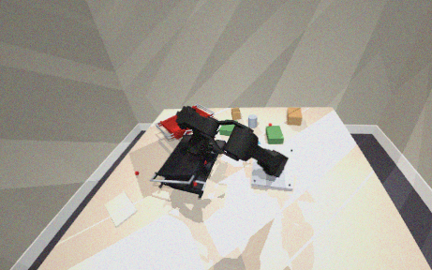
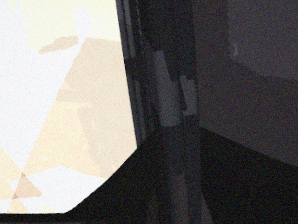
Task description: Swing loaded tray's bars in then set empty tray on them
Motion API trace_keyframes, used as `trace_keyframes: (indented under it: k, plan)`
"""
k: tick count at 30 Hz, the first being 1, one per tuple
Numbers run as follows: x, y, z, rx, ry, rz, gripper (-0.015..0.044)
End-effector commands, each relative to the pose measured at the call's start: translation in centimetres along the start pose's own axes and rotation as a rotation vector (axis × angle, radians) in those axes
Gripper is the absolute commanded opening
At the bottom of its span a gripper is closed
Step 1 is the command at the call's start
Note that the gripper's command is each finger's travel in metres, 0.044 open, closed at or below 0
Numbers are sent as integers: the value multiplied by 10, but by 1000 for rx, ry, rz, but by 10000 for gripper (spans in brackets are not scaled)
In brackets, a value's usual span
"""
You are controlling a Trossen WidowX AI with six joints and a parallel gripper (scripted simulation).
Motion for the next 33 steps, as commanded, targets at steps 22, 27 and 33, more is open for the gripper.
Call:
trace_keyframes:
  k: [22, 27, 33]
  plan:
    - [-1, 6, 14, -18, 1, 4, 0]
    - [-1, 6, 14, -18, 1, 4, 0]
    - [-1, 8, 21, -18, 0, 4, 0]
Point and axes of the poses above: the point midway between the two fingers, 35 mm back from their tips, its own z axis out along the fingers, its own y axis across the jaws, x = y × z, the point moved 4 cm from there along -z, back along the fingers
